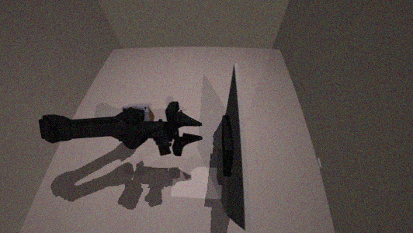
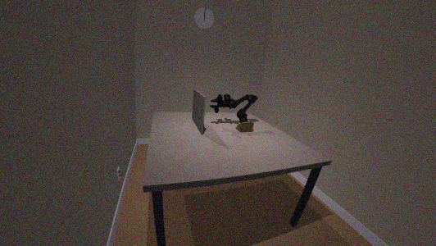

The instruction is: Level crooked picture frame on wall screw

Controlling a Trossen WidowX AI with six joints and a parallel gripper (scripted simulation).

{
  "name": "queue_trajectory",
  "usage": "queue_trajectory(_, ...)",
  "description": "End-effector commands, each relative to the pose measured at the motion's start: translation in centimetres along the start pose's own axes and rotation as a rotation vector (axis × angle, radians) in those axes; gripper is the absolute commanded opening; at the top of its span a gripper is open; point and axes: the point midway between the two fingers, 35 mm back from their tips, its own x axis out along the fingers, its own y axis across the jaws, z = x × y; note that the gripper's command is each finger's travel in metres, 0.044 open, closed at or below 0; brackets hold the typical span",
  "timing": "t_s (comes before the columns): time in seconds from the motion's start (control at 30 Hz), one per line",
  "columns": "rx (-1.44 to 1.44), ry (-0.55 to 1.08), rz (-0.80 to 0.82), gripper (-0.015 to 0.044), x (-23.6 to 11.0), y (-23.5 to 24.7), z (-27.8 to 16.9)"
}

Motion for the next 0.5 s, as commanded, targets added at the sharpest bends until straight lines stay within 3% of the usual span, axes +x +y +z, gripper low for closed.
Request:
queue_trajectory(0.0, 0.004, -0.002, -0.003, 0.0260, 2.1, -0.1, -0.1)
queue_trajectory(0.13, 0.004, -0.003, -0.003, 0.0260, 4.2, -0.3, -0.6)
queue_trajectory(0.47, 0.004, -0.003, -0.003, 0.0260, 4.3, -0.3, -0.6)
